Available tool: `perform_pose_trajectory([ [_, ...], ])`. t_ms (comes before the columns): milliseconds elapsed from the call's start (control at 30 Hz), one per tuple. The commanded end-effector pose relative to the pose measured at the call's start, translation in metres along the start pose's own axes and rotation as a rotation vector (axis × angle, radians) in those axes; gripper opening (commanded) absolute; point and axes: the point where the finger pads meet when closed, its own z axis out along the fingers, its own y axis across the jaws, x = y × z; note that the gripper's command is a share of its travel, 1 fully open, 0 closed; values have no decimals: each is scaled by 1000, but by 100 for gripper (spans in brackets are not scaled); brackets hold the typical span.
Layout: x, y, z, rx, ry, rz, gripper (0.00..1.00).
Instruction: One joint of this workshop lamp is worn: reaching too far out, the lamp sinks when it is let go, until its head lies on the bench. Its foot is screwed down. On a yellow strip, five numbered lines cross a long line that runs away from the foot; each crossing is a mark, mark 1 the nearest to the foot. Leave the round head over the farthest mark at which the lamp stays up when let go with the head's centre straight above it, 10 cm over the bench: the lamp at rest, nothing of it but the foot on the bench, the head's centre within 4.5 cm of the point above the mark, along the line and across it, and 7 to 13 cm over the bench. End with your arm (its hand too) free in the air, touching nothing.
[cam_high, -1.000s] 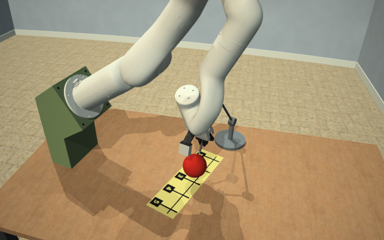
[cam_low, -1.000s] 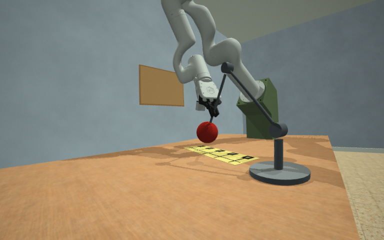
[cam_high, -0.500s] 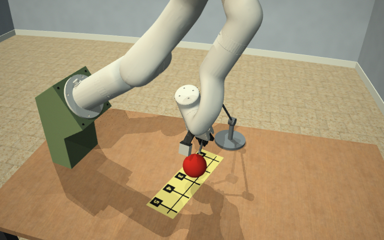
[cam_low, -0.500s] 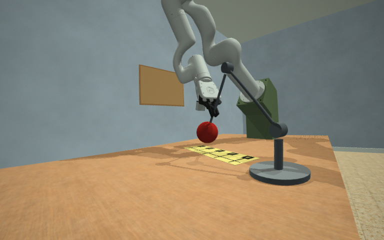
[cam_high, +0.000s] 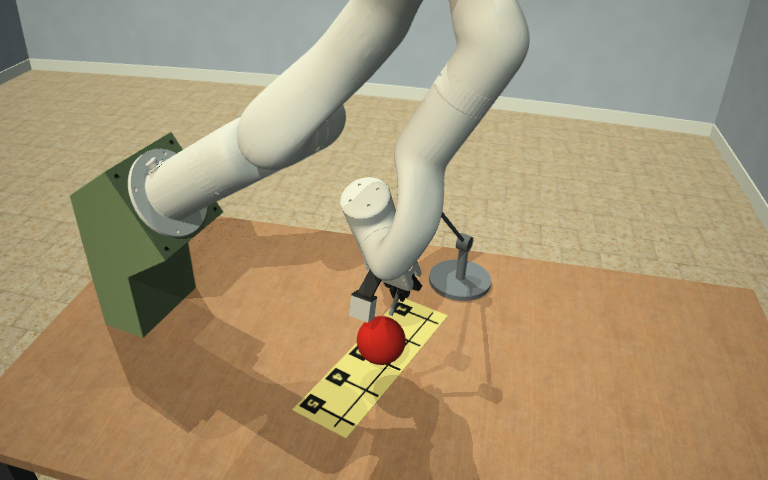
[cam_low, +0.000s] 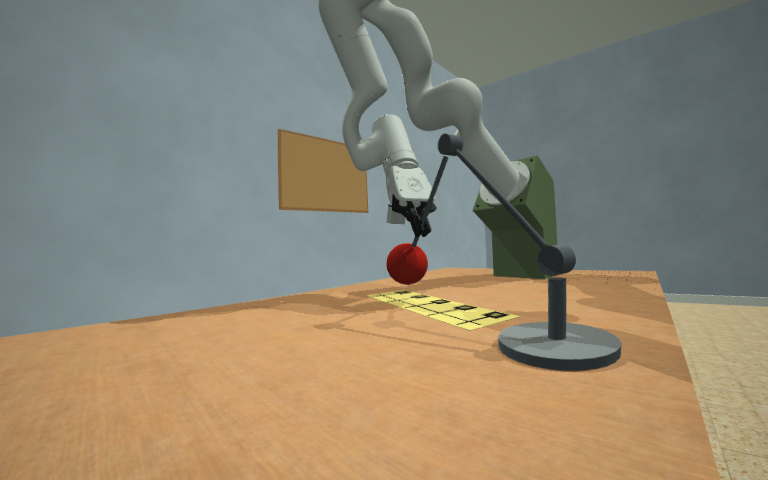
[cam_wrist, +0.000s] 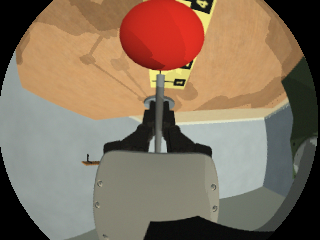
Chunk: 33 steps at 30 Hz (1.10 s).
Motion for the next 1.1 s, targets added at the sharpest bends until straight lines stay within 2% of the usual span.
perform_pose_trajectory([
  [0, 10, 0, -3, -2, -3, -1, 0],
  [500, 43, 0, -12, -2, -3, -1, 0],
  [1067, 47, 0, -13, -2, -3, -1, 0],
])
